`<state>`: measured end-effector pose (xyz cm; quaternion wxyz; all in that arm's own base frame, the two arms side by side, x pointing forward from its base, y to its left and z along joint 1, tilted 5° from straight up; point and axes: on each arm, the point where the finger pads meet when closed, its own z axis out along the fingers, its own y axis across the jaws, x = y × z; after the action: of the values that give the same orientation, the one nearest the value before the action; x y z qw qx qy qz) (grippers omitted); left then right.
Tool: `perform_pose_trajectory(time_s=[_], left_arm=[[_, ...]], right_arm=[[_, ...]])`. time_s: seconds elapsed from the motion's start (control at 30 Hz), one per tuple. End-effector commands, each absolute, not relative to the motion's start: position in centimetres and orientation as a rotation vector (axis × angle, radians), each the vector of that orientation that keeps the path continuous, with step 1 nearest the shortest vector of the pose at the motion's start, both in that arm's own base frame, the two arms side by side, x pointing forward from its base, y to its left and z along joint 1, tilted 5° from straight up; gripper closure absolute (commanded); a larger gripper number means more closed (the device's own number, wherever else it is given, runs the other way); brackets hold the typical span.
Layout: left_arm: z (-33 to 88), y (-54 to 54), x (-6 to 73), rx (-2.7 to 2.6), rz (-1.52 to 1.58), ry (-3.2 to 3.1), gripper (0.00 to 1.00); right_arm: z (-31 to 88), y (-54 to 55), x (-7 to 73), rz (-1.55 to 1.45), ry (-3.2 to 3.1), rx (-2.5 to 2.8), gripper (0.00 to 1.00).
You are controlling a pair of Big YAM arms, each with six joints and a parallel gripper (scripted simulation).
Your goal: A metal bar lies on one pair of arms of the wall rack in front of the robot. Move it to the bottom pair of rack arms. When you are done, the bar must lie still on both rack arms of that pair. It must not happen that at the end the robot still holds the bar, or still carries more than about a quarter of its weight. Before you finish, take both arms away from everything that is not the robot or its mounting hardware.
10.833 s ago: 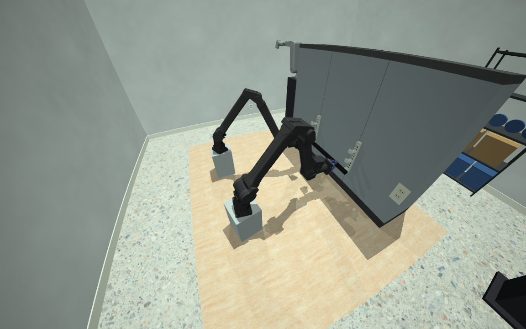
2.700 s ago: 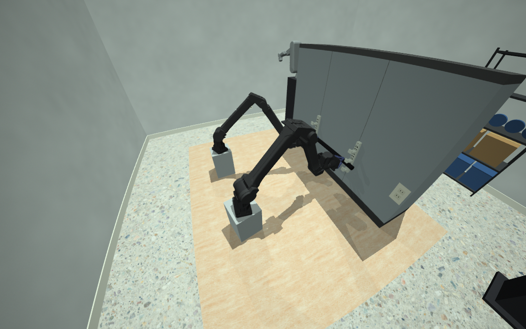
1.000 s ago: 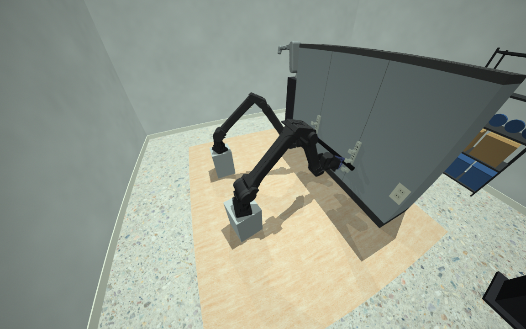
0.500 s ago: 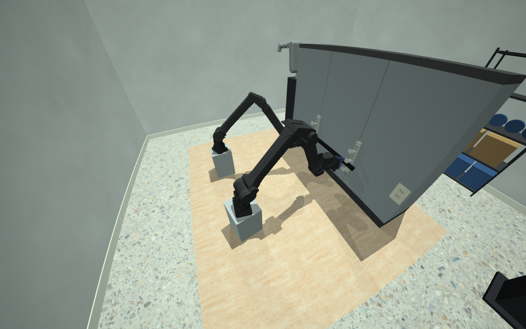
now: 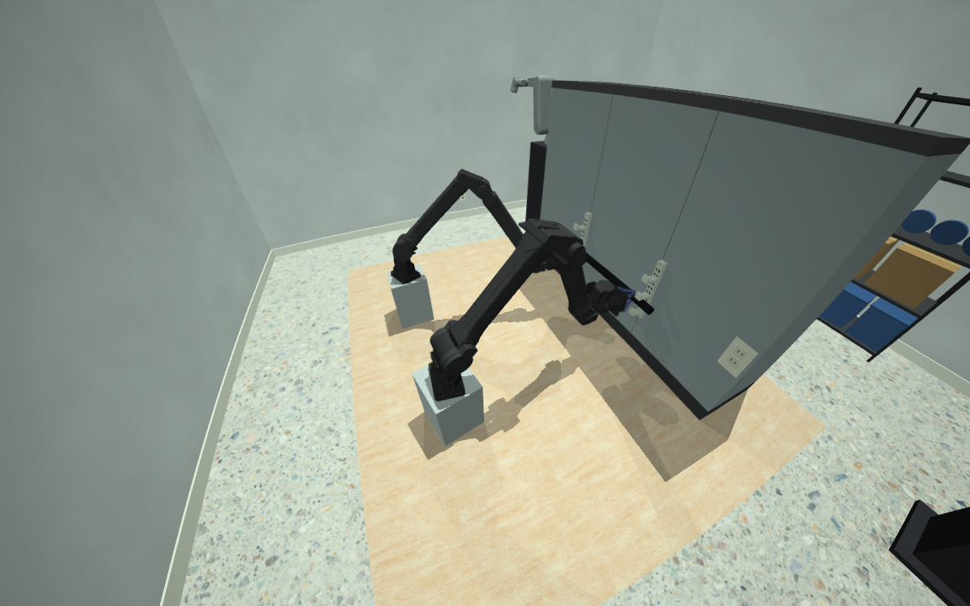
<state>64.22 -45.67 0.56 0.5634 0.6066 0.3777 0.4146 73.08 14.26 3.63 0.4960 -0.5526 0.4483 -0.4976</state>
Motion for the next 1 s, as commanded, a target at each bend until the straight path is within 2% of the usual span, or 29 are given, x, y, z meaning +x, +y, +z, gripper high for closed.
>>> perform_pose_trajectory(time_s=[0.0,0.97], left_arm=[[6.5,-45.9,65.2,1.349,1.009,0.866,1.0],[5.0,-45.7,65.3,1.349,1.009,0.866,1.0]], right_arm=[[7.2,13.5,75.1,-1.239,1.062,-1.251,1.0],[5.6,13.4,75.1,-1.239,1.062,-1.251,1.0]])
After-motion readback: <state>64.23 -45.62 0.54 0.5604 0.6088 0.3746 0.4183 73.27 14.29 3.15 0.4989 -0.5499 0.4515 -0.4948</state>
